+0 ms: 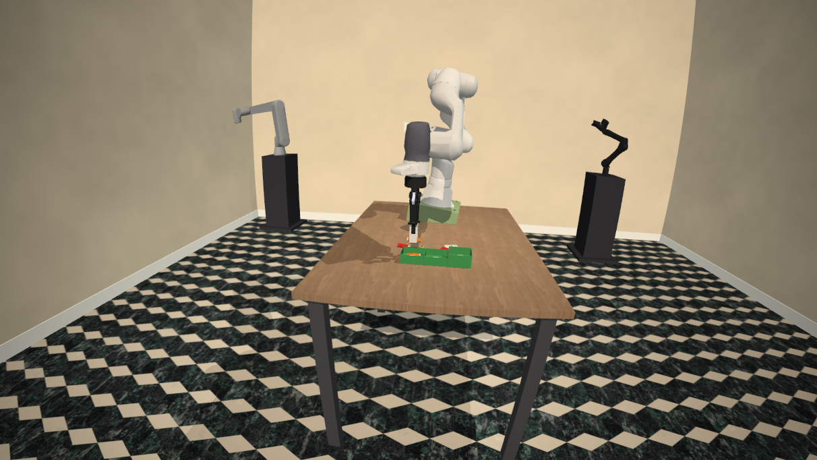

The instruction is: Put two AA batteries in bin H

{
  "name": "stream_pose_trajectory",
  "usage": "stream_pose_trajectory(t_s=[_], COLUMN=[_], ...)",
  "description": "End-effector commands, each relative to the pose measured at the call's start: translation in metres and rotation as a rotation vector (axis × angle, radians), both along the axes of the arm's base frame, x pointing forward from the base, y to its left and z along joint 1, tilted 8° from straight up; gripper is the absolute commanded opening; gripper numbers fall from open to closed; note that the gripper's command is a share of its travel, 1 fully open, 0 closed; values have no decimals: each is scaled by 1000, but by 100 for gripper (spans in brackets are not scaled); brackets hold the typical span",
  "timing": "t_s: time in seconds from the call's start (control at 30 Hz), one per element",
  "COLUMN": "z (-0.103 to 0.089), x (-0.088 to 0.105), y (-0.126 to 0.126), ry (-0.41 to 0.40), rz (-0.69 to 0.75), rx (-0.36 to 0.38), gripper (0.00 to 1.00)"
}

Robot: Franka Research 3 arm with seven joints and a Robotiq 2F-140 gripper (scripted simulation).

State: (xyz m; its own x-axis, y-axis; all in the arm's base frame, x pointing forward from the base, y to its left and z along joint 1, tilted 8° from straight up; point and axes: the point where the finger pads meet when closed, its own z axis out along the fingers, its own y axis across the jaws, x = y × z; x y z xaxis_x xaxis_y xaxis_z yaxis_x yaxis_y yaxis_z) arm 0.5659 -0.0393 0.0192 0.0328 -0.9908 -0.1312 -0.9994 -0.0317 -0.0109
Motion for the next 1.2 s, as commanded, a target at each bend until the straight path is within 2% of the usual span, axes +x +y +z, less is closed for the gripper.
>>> stream_pose_trajectory(t_s=[0.0, 0.6, 1.17], z=[-5, -36, -36], x=[0, 1, 3], y=[1, 5, 5], ry=[3, 3, 3], rz=[-12, -12, -12], rx=[1, 1, 1], gripper=[5, 5, 5])
